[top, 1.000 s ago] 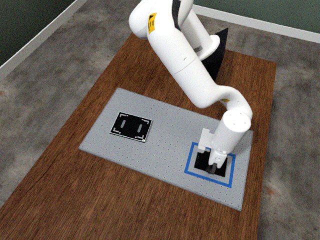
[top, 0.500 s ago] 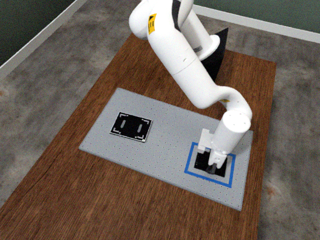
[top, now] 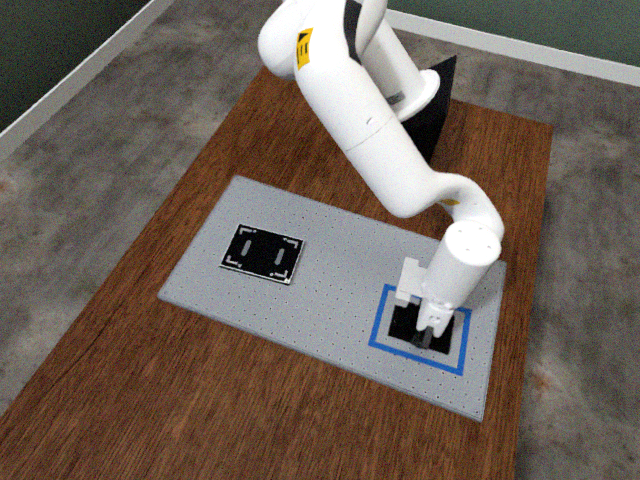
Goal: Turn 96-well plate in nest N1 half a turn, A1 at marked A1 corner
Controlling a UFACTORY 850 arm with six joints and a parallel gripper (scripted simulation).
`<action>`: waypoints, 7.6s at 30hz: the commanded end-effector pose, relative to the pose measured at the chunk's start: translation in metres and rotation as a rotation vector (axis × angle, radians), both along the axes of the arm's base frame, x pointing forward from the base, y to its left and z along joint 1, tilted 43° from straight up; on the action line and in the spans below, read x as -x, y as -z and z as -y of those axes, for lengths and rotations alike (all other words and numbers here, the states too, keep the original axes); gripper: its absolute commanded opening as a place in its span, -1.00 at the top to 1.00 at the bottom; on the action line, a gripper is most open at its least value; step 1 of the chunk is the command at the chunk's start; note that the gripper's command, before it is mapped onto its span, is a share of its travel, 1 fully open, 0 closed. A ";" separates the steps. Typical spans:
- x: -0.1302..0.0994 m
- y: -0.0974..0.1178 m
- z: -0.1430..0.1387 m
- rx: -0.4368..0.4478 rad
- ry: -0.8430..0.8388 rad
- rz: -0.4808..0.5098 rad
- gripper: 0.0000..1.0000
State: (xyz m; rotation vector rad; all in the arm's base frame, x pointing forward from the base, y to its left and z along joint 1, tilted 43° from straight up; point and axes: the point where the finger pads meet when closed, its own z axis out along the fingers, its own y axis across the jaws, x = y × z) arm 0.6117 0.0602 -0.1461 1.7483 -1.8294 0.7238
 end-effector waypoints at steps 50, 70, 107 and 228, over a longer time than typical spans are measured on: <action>0.000 -0.049 -0.046 -0.001 -0.001 0.001 -1.00; 0.000 -0.066 -0.062 -0.001 -0.001 0.001 -1.00; 0.000 -0.066 -0.062 0.002 -0.513 -0.476 -1.00; -0.001 -0.039 -0.037 0.012 -2.298 -2.142 -1.00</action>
